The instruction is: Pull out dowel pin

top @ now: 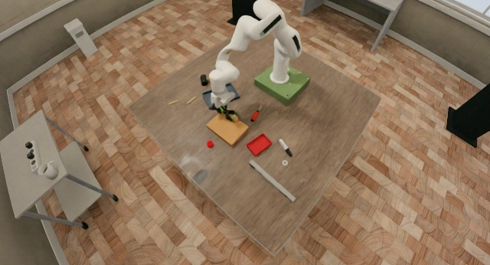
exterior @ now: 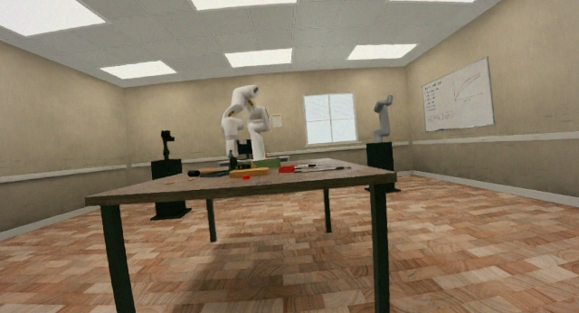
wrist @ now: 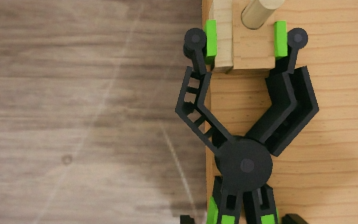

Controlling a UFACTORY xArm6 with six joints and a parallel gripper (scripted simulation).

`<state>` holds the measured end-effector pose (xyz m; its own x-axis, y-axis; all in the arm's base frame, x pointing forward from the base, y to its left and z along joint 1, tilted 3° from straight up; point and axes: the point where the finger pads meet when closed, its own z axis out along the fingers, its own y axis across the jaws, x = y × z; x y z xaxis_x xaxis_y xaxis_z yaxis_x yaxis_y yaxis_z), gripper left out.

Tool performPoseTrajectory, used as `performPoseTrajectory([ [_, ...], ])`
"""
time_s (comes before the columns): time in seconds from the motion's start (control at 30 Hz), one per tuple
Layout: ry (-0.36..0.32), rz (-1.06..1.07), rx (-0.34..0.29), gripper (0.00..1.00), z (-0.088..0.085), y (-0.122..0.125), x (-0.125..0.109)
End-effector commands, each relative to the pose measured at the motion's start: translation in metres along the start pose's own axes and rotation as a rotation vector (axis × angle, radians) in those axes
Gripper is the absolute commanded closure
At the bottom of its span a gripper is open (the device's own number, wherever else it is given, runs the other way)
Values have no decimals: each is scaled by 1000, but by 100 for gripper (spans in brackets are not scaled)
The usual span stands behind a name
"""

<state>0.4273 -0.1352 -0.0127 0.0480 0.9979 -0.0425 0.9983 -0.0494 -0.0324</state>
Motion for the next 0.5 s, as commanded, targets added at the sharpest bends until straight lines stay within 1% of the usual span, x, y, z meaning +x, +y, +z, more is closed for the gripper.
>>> performPoseTrajectory([
  [0.0, -1, 0, -6, 50, -2, 2, -1],
  [0.23, -1, 0, -6, 50, -4, 2, -1],
  [0.47, -1, 0, -6, 50, -10, 2, -1],
])
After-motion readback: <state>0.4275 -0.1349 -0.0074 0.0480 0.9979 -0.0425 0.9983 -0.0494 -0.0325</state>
